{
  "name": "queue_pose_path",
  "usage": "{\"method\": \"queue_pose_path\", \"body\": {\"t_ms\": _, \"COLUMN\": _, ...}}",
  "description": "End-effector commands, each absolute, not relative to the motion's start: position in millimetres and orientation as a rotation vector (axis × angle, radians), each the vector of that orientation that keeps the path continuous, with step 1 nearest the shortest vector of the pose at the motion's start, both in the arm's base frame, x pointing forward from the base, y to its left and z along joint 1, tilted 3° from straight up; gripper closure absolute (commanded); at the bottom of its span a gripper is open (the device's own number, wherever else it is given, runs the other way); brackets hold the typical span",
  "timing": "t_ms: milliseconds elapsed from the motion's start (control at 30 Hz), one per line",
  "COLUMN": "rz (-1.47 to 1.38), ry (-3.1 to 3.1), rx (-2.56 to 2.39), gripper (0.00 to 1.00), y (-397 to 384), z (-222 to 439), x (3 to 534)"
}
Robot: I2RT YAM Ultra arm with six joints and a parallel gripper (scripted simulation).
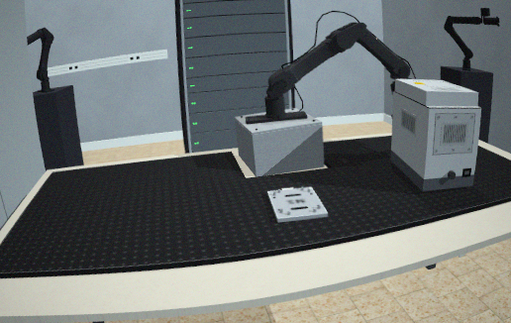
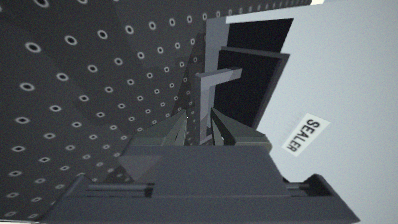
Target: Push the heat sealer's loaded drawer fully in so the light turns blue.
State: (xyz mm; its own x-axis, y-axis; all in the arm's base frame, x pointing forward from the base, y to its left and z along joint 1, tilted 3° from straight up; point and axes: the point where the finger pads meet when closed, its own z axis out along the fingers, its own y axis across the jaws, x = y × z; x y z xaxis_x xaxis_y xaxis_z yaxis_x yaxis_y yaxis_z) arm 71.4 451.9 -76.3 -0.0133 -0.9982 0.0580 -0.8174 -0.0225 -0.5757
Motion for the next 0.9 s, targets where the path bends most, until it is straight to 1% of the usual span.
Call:
{"method": "queue_pose_path", "body": {"t_ms": 0, "rz": -0.629, "ry": 1.883, "rx": -1.854, "gripper": 0.7, "y": 463.0, "z": -60.9, "x": 73.0}}
{"method": "queue_pose_path", "body": {"t_ms": 867, "rz": -0.605, "ry": 1.878, "rx": -1.858, "gripper": 0.7, "y": 466.2, "z": -26.4, "x": 46.8}}
